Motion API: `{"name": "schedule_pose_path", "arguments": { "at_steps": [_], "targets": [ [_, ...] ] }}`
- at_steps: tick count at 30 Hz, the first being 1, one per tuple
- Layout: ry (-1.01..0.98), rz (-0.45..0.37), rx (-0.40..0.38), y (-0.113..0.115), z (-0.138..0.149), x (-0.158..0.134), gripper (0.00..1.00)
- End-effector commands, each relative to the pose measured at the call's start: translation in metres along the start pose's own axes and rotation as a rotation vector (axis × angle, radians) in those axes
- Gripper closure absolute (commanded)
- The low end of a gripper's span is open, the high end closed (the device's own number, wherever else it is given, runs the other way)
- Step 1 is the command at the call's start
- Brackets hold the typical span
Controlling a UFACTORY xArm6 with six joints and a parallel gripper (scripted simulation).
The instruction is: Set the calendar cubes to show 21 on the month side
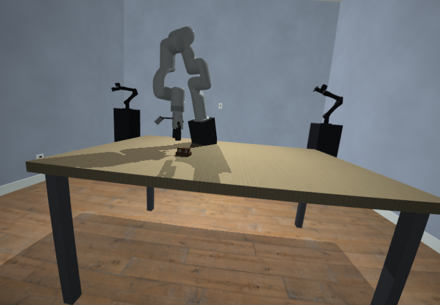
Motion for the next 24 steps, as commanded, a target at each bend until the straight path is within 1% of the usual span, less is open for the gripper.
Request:
{"name": "schedule_pose_path", "arguments": {
  "at_steps": [1, 14, 24],
  "targets": [
    [0.001, -0.003, -0.007, 0.006, -0.001, 0.0, 0.0],
    [0.001, -0.003, -0.007, 0.033, -0.001, 0.001, 0.0],
    [0.001, -0.003, -0.007, 0.042, -0.001, 0.001, 0.0]
  ]
}}
Point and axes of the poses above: the point where the finger pads meet when closed, its own y axis back along the fingers, its own z axis across the jaws, x = y × z, the point moved 6 cm from there along y, back along the fingers, and after that the axes turned 12 degrees about -y, right-handed, at the moved point
